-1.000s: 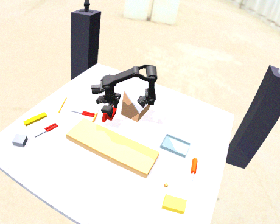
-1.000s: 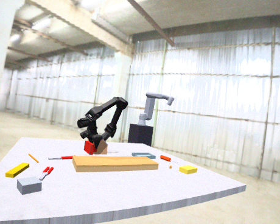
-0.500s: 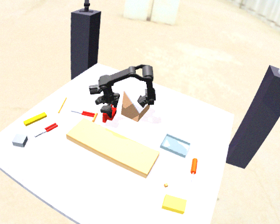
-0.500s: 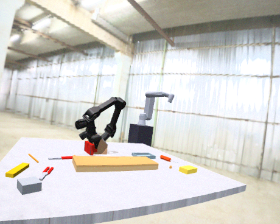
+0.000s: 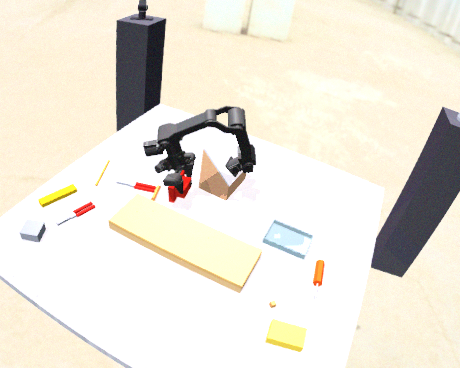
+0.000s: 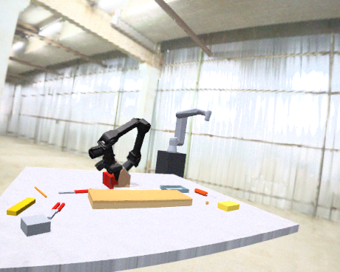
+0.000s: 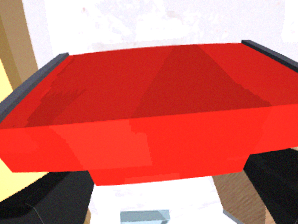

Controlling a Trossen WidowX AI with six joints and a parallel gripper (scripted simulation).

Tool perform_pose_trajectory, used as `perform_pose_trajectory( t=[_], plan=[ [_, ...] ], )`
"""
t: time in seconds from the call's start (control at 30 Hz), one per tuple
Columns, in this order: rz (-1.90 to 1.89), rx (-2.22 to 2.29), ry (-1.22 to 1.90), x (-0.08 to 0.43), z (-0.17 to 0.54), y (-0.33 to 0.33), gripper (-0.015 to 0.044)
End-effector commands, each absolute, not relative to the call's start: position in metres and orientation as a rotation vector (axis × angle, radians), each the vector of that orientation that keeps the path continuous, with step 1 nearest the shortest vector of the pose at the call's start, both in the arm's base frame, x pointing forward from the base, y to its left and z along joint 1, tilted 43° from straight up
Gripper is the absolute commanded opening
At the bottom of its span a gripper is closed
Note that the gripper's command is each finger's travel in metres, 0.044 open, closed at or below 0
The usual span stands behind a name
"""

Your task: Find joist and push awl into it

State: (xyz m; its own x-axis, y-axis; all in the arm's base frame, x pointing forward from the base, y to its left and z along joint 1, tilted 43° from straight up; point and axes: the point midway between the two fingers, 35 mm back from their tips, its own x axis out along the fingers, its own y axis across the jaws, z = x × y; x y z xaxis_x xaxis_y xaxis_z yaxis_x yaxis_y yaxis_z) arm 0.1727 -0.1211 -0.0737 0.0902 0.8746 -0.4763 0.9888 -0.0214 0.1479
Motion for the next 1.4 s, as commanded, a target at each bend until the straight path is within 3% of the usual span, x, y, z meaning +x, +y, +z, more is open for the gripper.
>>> perform_pose_trajectory(
  t=[0.0, 1.37],
  plan=[
    [-0.335, 1.945, 1.821, 0.1749, -0.0730, -0.1243, 0.0000],
    [-0.172, 2.027, 1.933, 0.1761, -0.0690, -0.1197, 0.0000]
  ],
)
